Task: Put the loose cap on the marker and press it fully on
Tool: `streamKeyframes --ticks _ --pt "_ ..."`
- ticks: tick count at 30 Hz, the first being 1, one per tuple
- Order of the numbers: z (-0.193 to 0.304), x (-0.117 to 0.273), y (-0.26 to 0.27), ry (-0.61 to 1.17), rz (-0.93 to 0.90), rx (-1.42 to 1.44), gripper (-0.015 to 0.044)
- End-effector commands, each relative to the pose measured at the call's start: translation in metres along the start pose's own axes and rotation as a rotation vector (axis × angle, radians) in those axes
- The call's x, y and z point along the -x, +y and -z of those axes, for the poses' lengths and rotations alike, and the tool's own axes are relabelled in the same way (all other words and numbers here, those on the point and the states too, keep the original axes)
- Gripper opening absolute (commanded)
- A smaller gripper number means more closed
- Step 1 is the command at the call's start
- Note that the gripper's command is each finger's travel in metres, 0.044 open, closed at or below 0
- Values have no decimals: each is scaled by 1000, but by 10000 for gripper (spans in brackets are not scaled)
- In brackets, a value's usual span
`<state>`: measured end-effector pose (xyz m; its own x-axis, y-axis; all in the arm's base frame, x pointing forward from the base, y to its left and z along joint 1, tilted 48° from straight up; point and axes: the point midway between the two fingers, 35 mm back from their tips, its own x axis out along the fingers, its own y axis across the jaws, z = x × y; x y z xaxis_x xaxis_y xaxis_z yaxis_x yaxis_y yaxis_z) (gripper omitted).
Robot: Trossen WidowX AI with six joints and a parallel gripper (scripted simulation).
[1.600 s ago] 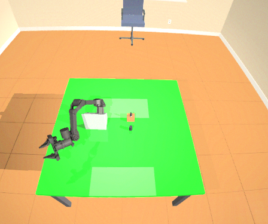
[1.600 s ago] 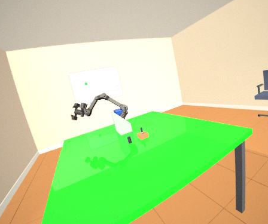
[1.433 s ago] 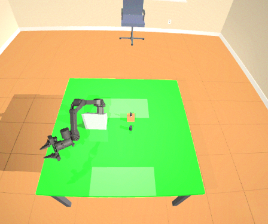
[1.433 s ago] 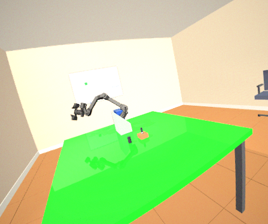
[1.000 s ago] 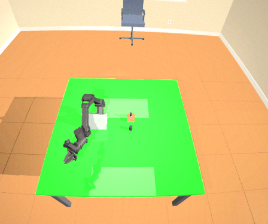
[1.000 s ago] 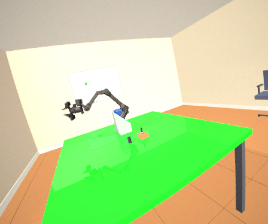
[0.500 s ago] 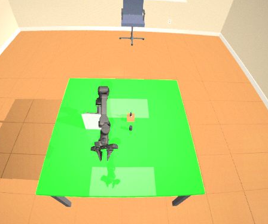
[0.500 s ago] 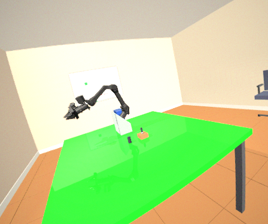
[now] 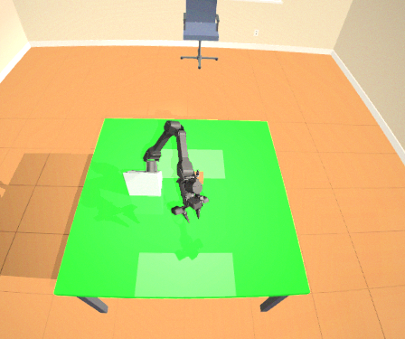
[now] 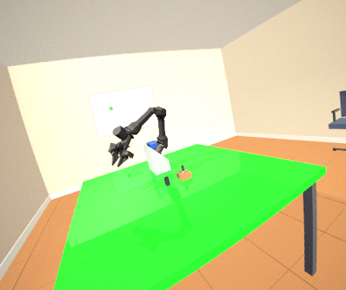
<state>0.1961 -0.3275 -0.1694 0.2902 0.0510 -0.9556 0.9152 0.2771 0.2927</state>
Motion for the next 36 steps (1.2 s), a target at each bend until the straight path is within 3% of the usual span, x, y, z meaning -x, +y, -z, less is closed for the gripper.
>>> streamKeyframes --ticks 1,15,23,27,36 --pt "50 12 56 177 -101 250 249" --pt "207 87 175 625 -443 787 249" --pt "208 87 175 630 -449 792 249" --pt "230 64 180 631 -450 792 249" --pt "241 51 181 632 -451 792 249"
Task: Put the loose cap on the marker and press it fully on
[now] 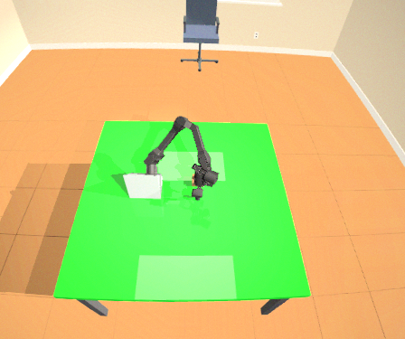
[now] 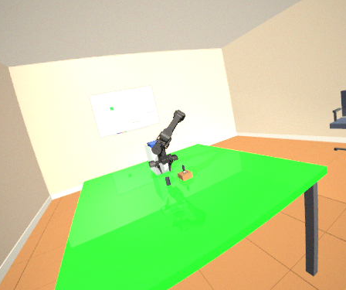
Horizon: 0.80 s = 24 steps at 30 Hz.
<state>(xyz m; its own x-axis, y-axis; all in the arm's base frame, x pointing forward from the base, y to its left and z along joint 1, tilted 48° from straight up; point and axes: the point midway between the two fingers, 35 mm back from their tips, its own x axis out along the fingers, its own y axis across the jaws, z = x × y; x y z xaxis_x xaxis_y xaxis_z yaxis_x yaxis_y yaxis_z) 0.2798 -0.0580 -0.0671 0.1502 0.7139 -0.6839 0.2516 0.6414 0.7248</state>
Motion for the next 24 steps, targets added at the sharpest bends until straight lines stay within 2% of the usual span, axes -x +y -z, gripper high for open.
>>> streamKeyframes --ticks 1,24 --pt "2 -14 0 2 -8 -9 249" --pt "2 -46 -1 2 -8 -9 249"
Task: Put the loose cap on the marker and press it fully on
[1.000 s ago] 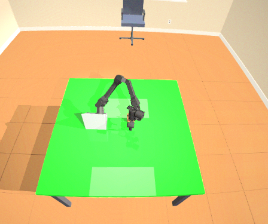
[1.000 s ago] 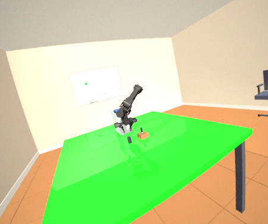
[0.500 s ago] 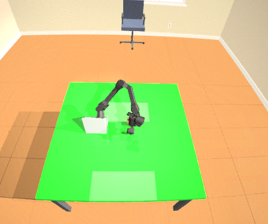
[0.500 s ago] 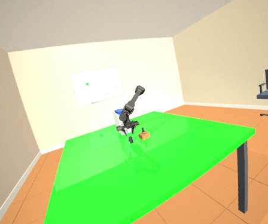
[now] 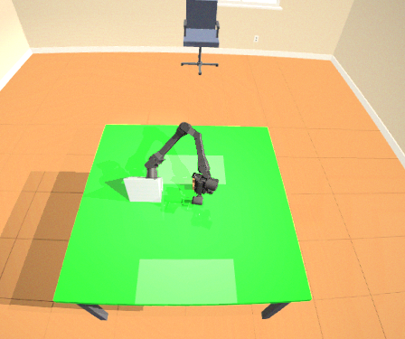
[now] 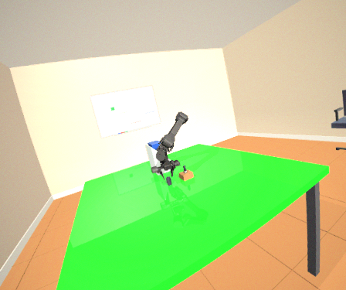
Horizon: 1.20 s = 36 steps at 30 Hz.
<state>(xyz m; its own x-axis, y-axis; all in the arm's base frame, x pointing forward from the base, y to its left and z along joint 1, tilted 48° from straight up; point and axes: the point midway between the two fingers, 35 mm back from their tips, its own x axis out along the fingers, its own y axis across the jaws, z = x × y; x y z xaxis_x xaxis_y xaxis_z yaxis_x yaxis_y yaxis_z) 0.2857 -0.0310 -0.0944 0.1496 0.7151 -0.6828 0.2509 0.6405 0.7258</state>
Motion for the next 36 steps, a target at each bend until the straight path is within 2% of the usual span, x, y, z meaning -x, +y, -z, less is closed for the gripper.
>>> streamKeyframes --ticks 1,15,20,28,31,36 --pt "2 -8 0 1 -7 -9 249" --pt "4 -28 1 2 -10 -9 249" --pt "3 -28 1 2 -9 -10 118" --pt "3 -28 1 2 -9 -10 64" --pt "3 -24 1 1 -9 -10 0" --pt "2 -10 0 0 -6 -10 0"
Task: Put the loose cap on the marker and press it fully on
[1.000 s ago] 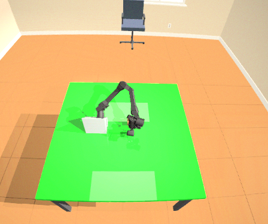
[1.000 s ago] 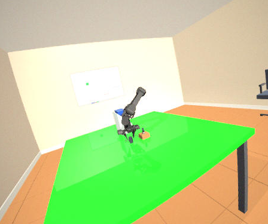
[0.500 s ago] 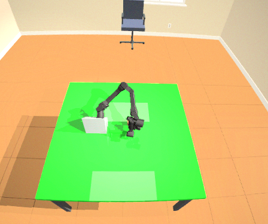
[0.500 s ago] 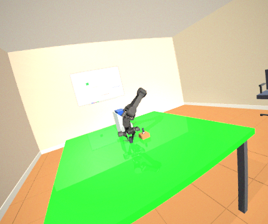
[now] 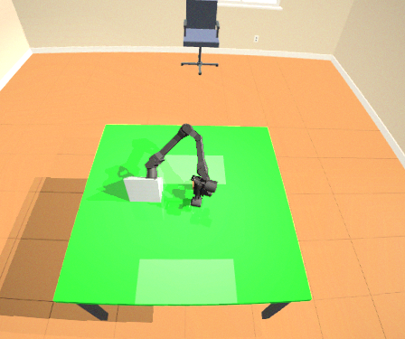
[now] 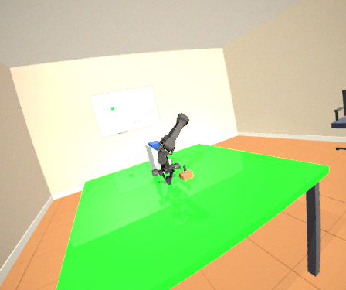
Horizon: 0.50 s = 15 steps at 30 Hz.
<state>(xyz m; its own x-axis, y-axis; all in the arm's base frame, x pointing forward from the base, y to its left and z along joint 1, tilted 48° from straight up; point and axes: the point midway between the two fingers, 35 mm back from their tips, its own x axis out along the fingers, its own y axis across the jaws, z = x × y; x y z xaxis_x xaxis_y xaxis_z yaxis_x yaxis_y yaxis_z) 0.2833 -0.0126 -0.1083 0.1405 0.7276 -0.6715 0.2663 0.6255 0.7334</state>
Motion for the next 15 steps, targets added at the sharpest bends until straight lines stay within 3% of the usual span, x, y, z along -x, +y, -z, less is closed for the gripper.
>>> streamKeyframes --ticks 1,15 --pt "-5 15 -1 -13 8 9 0" --pt "-3 54 -1 -13 8 9 0"
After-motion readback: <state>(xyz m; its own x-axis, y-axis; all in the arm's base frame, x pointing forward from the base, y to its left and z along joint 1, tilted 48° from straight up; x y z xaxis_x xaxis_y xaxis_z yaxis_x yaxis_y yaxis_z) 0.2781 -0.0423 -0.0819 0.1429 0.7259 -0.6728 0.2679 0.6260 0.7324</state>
